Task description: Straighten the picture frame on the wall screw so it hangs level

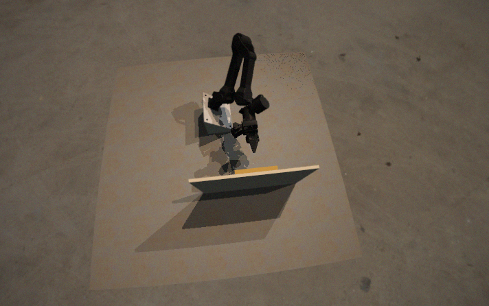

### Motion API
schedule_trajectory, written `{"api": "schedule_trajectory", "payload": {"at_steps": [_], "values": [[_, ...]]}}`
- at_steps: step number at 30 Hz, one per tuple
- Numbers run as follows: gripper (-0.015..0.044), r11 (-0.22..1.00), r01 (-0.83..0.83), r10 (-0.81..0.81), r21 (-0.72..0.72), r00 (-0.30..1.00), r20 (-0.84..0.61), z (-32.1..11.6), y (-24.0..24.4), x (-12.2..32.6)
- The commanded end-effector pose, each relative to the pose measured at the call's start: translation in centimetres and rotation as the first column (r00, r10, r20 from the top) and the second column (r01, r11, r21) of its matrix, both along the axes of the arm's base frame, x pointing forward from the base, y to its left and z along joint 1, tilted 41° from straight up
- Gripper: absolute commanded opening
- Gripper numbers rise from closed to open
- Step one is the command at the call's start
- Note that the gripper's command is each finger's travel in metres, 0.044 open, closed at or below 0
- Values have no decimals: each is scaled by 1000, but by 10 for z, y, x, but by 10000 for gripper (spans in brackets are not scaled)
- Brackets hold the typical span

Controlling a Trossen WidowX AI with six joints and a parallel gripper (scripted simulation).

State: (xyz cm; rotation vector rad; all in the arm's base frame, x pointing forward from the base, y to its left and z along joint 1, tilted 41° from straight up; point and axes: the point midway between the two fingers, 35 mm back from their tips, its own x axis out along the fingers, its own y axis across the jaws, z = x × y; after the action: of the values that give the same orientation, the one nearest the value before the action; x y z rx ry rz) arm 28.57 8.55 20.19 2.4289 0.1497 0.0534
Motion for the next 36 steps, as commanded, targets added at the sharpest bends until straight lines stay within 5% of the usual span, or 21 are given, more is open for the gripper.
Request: {"api": "schedule_trajectory", "payload": {"at_steps": [1, 17, 36], "values": [[260, 1000, 12, -12, 21, 1000, 7, 10, -3, -10], [260, 983, 107, -106, 152, 994, -18, 15, -50, -93], [260, 988, 70, -64, 140, 997, -48, 15, -54, -96]]}}
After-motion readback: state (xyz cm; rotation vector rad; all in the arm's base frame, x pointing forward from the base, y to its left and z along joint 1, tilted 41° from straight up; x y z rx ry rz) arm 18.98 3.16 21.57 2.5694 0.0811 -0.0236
